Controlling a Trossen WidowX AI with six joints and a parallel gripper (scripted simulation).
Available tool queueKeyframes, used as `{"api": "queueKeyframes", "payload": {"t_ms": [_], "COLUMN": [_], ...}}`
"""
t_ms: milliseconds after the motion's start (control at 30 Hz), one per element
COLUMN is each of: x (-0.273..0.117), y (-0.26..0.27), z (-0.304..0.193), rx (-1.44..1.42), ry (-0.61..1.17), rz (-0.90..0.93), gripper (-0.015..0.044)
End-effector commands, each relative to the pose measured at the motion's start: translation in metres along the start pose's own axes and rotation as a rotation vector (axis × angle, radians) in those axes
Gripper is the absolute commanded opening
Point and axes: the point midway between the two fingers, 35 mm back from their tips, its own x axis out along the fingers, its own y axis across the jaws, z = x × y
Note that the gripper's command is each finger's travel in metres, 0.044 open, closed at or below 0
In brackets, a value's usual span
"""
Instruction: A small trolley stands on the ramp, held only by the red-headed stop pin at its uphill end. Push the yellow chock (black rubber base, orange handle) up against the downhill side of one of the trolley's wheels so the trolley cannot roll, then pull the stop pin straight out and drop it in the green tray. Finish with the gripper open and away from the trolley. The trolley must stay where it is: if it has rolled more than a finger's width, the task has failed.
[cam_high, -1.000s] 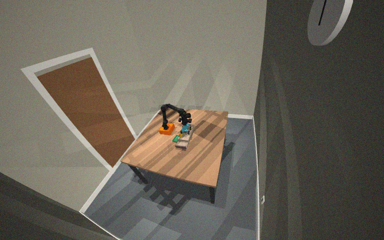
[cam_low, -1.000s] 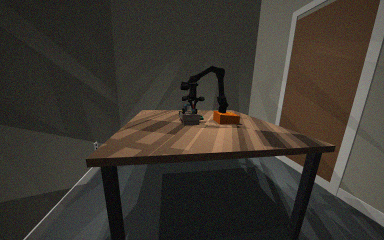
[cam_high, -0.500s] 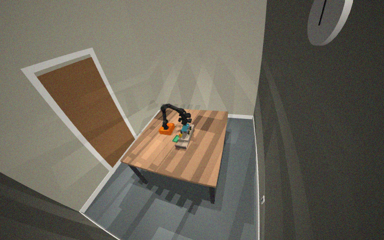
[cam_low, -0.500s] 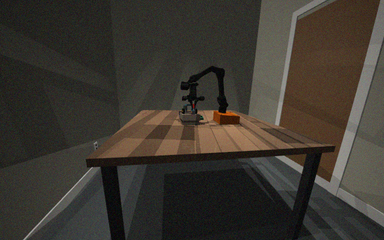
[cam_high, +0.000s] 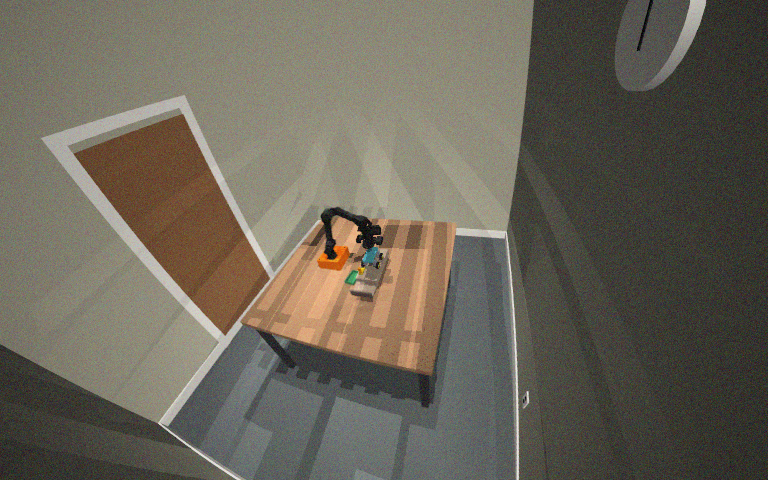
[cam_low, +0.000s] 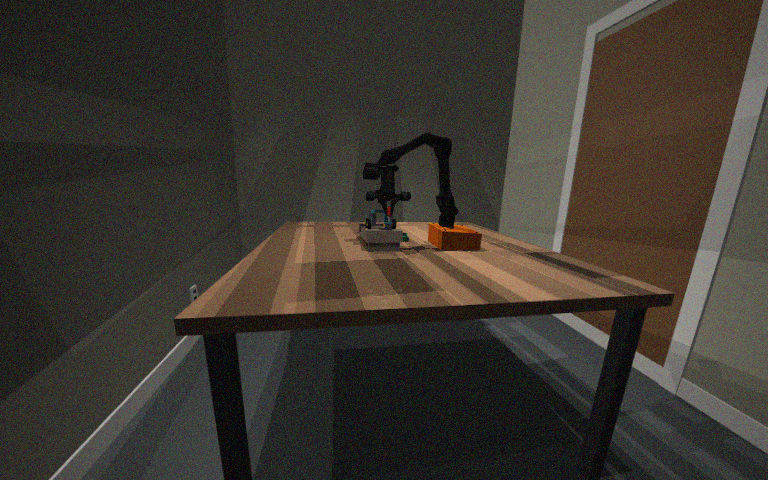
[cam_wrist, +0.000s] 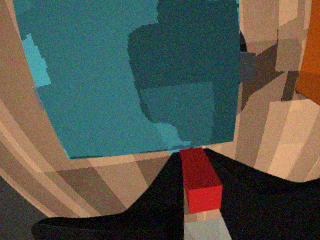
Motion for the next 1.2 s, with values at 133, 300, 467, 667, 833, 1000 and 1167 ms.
{"api": "queueKeyframes", "payload": {"t_ms": [133, 300, 467, 667, 833, 1000, 1167], "x": [-0.007, -0.010, -0.013, -0.017, -0.019, -0.022, -0.024], "y": [0.000, 0.000, 0.000, 0.000, 0.000, 0.000, 0.000], "z": [-0.001, -0.002, -0.002, -0.002, -0.002, -0.002, -0.003], "rx": [-0.005, -0.005, -0.005, -0.005, -0.005, -0.005, -0.005], "ry": [0.003, 0.003, 0.003, 0.002, 0.002, 0.002, 0.002], "rz": [0.004, 0.004, 0.004, 0.004, 0.004, 0.004, 0.004], "gripper": [0.0000, 0.0000, 0.0000, 0.0000, 0.0000, 0.0000, 0.0000]}}
